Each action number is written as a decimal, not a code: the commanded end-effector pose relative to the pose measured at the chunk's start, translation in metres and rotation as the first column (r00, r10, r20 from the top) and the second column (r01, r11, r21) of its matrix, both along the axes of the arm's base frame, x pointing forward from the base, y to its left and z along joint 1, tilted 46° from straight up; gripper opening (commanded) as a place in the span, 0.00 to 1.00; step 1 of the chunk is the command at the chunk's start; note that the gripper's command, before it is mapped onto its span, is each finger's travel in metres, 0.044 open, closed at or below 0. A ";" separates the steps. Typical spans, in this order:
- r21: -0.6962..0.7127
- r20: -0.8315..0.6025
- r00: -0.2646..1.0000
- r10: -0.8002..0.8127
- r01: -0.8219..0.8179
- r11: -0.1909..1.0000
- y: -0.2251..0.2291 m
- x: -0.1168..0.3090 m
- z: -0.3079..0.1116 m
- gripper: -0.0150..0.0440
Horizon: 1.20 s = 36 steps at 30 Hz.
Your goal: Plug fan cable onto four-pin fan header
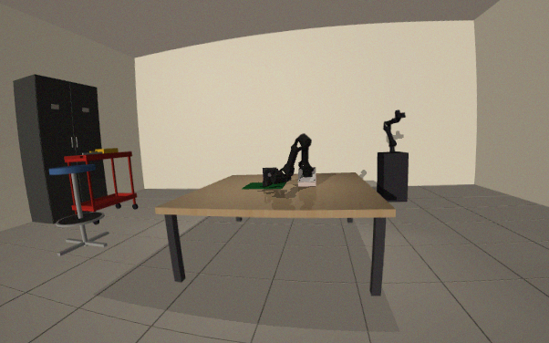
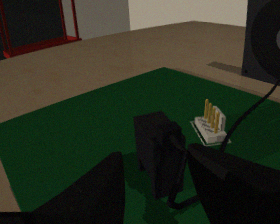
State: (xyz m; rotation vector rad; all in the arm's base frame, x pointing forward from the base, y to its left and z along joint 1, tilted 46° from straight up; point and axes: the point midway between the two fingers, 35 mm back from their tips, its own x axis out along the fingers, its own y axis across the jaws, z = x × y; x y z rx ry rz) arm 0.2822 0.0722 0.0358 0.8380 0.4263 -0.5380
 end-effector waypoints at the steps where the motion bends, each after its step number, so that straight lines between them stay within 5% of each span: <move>1: 0.002 0.003 1.000 -0.005 0.005 1.000 0.001 -0.007 0.010 0.49; 24: 0.000 0.009 1.000 -0.002 0.002 1.000 -0.010 -0.058 0.059 0.49; 36: -0.075 -0.217 0.974 0.059 -0.077 0.994 -0.017 -0.054 0.046 1.00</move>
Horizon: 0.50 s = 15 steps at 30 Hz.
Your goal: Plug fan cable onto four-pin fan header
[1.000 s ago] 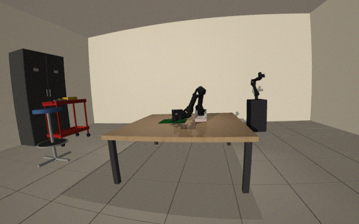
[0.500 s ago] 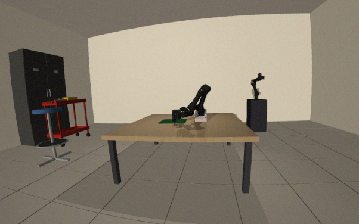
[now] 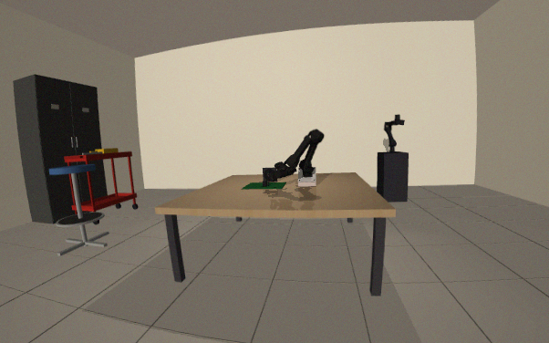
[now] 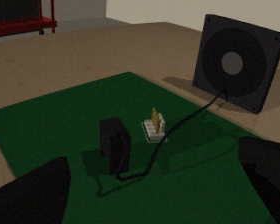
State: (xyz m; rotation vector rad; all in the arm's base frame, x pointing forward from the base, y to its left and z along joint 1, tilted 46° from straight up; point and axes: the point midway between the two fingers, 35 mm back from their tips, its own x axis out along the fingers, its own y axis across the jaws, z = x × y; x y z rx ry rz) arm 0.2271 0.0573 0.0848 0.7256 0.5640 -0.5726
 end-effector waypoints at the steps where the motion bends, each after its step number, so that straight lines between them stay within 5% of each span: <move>1: -0.022 -0.085 0.996 0.028 -0.030 0.999 -0.002 0.001 -0.004 1.00; 15: -0.019 -0.368 0.921 0.128 -0.145 0.989 -0.012 0.001 -0.018 1.00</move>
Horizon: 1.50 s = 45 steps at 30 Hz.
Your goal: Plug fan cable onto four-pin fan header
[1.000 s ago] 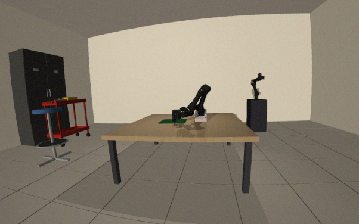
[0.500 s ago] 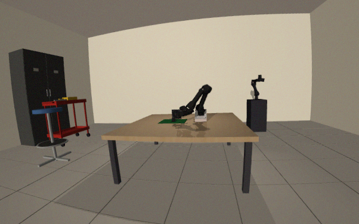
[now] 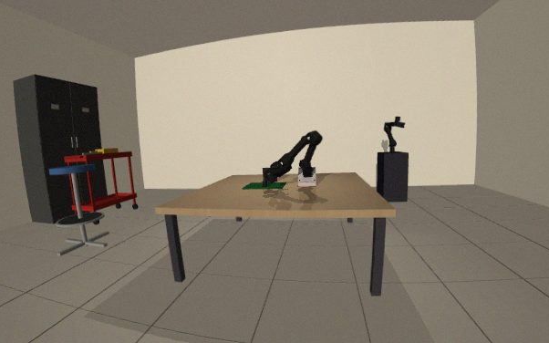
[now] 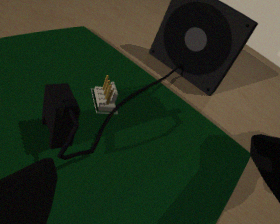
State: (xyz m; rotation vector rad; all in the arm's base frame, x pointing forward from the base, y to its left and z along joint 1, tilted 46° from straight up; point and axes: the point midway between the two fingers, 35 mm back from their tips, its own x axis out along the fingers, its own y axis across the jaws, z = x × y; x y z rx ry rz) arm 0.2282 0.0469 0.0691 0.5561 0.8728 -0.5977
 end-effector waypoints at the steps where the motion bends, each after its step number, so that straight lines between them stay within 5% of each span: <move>1: 0.008 -0.081 0.996 0.034 -0.033 0.999 -0.002 0.000 -0.003 1.00; 24: 0.225 -0.413 0.877 0.248 -0.165 0.960 -0.012 -0.006 -0.009 1.00; 45: 0.556 -0.424 0.772 0.473 -0.190 0.809 -0.018 -0.002 0.007 1.00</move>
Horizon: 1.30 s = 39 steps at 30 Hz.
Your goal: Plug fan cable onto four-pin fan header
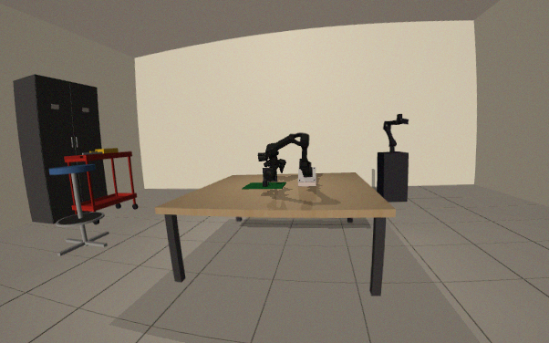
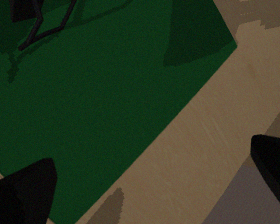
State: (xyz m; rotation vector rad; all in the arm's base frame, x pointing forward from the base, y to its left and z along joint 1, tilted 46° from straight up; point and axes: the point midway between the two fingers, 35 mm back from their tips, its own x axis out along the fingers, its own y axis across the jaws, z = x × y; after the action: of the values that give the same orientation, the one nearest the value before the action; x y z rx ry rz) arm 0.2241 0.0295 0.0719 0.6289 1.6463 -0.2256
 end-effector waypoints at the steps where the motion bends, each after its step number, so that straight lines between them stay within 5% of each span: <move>1: 0.075 -0.011 1.000 0.011 -0.010 0.997 -0.001 0.003 0.005 1.00; 25: 0.491 0.072 0.997 -0.037 -0.003 0.871 -0.024 0.030 0.045 1.00; 32: 0.473 0.062 0.998 -0.030 -0.003 0.881 -0.024 0.029 0.042 1.00; 39: 0.483 0.142 0.990 0.024 -0.091 0.871 -0.070 0.082 0.043 1.00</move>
State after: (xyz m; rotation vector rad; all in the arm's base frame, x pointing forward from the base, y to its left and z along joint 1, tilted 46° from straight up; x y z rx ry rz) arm 0.2856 -0.0186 0.1169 0.9753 1.6148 0.2554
